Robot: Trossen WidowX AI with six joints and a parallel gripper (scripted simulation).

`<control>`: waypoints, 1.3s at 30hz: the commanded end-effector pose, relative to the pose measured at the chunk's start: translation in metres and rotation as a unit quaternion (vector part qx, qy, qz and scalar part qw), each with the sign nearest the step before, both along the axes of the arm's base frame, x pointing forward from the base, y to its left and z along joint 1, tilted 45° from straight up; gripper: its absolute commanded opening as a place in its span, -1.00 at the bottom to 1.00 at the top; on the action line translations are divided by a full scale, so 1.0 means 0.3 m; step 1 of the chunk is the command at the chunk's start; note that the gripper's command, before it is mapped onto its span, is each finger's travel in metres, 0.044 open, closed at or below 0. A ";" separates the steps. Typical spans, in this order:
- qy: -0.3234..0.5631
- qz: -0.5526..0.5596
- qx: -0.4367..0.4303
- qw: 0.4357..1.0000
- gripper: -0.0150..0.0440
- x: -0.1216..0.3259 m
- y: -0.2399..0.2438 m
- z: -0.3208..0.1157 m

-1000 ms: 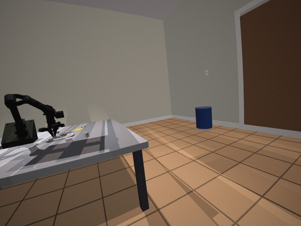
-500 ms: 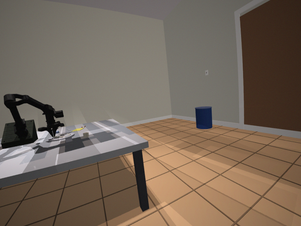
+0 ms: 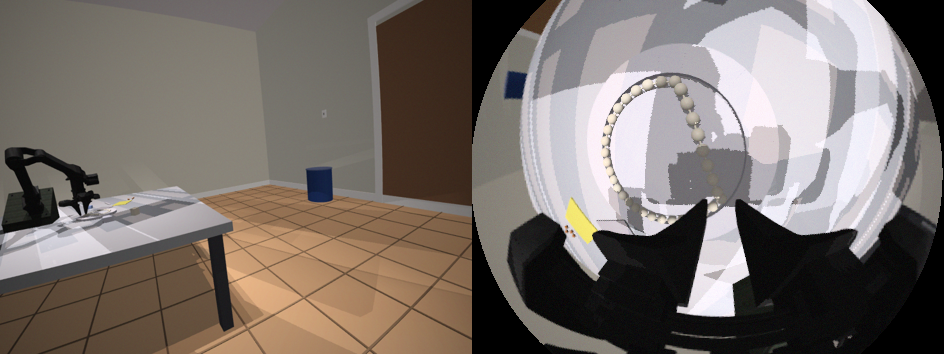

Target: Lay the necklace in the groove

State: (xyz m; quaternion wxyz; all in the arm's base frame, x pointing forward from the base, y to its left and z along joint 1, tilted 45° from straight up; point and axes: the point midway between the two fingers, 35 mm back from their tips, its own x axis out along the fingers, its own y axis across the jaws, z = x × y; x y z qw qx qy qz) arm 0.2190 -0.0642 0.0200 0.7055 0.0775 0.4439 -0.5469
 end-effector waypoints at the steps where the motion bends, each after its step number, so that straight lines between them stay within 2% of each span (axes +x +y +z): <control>1: 0.000 0.000 0.000 1.000 0.22 0.000 0.001 0.001; 10: 0.002 0.001 -0.001 1.000 1.00 -0.002 0.003 0.004; 29: -0.001 0.002 -0.002 1.000 1.00 -0.003 0.011 0.011; 39: 0.106 0.111 -0.003 0.988 0.11 0.171 -0.024 0.151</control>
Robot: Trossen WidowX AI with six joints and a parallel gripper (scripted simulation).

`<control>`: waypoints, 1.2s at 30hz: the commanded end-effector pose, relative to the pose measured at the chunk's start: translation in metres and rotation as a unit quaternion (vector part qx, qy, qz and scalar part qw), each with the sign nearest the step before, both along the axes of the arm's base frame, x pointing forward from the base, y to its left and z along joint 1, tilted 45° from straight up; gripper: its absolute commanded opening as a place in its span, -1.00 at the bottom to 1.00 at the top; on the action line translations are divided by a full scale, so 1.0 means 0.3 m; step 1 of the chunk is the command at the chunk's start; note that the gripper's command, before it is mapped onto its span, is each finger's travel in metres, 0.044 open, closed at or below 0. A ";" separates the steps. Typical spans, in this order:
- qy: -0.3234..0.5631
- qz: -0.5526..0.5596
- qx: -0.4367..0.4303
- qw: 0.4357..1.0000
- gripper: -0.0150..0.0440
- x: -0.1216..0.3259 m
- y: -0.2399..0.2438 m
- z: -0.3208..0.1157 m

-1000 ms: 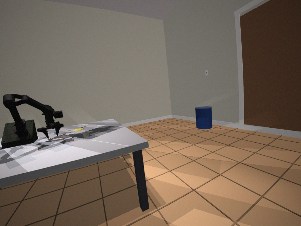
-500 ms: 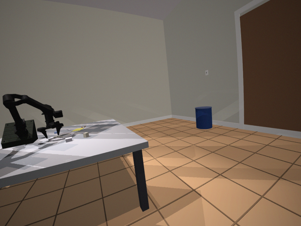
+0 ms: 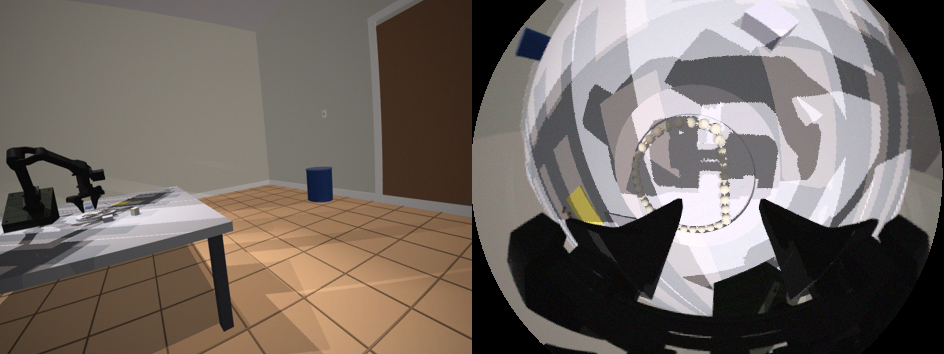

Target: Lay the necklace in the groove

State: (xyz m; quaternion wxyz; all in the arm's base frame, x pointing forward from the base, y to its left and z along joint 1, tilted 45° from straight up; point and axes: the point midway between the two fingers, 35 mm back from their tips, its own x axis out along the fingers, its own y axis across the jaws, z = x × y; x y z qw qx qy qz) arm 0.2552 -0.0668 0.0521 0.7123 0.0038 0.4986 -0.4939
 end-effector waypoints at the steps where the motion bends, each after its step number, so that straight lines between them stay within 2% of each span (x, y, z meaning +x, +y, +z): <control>1: 0.047 0.047 -0.004 0.998 0.02 0.069 -0.021 0.062; 3: 0.072 0.073 -0.005 0.995 -0.08 0.104 -0.034 0.099; 11: 0.090 0.091 -0.006 0.992 -0.08 0.127 -0.045 0.126; 36: 0.089 0.091 -0.006 0.992 -0.08 0.131 -0.123 0.049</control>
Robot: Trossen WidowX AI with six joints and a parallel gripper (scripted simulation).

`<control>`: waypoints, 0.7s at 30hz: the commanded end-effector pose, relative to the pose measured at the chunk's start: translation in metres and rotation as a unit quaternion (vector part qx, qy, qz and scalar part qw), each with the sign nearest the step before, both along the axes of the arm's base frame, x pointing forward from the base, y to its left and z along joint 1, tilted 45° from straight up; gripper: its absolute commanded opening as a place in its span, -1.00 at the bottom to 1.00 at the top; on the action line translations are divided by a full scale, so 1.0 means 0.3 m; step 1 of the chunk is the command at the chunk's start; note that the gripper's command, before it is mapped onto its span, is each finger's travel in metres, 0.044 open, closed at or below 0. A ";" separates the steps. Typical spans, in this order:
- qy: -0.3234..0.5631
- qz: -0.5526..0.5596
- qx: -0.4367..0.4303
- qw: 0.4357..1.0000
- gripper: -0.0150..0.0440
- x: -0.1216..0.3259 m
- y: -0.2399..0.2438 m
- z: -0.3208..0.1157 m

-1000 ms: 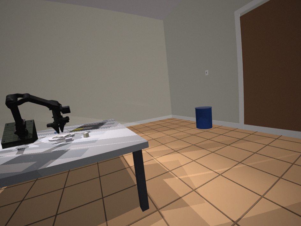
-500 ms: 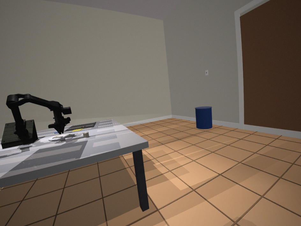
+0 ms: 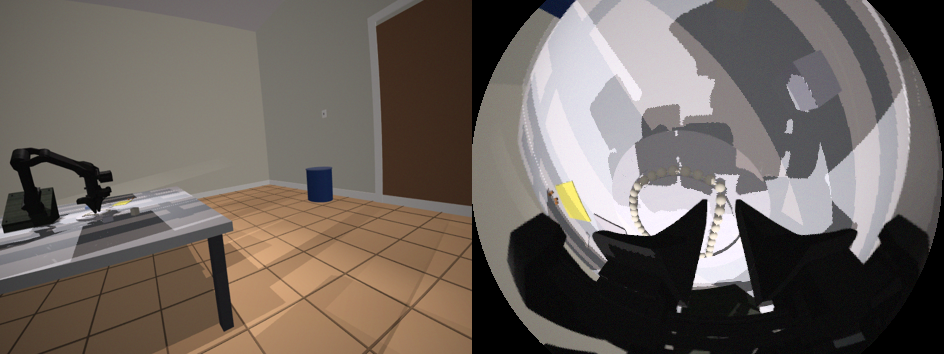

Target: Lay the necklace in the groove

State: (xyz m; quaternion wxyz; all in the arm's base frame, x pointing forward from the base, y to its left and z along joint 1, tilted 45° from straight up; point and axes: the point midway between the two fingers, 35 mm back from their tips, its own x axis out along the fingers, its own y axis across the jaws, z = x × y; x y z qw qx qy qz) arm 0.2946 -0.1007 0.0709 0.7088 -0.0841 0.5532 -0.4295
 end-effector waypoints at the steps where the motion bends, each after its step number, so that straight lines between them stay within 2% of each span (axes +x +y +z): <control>1: 0.005 0.003 -0.003 1.000 -0.08 -0.001 -0.014 -0.018; 7: 0.006 0.003 -0.004 1.000 -0.08 -0.002 -0.027 -0.030; 12: 0.003 0.000 -0.001 1.000 -0.49 -0.002 -0.023 -0.023; 21: 0.003 0.000 -0.001 1.000 -0.49 -0.002 -0.023 -0.023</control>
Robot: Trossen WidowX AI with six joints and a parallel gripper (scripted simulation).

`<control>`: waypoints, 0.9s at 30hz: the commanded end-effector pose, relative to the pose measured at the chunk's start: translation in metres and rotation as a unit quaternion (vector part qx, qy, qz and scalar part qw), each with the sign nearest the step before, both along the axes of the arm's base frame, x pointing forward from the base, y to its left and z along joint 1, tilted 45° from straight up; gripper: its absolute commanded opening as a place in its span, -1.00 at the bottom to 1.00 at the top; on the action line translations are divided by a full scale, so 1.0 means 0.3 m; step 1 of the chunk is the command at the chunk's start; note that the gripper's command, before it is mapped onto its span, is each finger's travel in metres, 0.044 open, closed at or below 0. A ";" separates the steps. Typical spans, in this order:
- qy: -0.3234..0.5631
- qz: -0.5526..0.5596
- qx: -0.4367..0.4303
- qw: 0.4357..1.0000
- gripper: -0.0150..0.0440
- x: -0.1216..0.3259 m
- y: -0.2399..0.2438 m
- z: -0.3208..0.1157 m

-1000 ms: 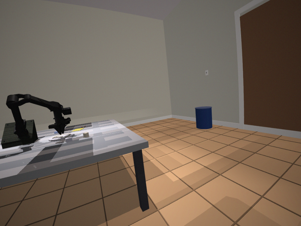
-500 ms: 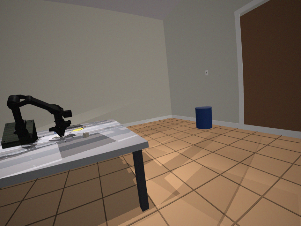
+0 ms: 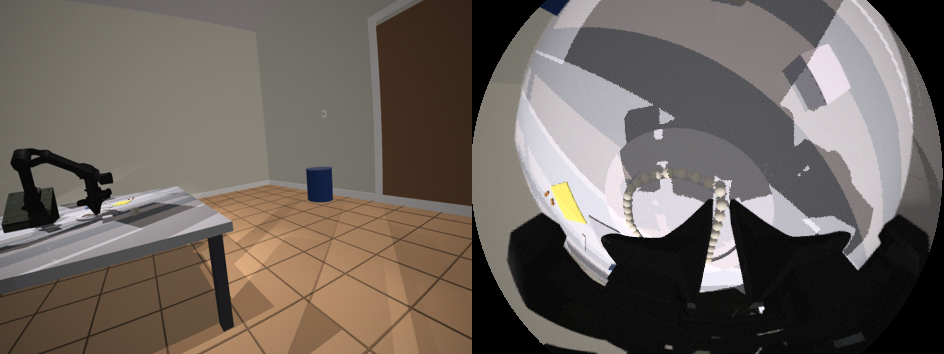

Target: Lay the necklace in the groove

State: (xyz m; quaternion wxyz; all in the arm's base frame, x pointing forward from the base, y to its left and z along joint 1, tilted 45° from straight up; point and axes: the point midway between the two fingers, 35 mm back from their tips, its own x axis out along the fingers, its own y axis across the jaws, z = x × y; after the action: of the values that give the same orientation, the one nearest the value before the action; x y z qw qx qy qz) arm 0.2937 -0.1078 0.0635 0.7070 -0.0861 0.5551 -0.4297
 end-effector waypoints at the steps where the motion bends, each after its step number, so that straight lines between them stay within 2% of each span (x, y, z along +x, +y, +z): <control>1: -0.001 0.000 0.000 1.000 -0.49 0.001 0.001 0.001; 27: 0.002 0.002 -0.002 1.000 -0.49 0.000 0.011 0.009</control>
State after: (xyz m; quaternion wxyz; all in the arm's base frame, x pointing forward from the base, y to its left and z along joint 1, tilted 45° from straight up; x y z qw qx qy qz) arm 0.2934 -0.1072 0.0639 0.7063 -0.0873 0.5564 -0.4289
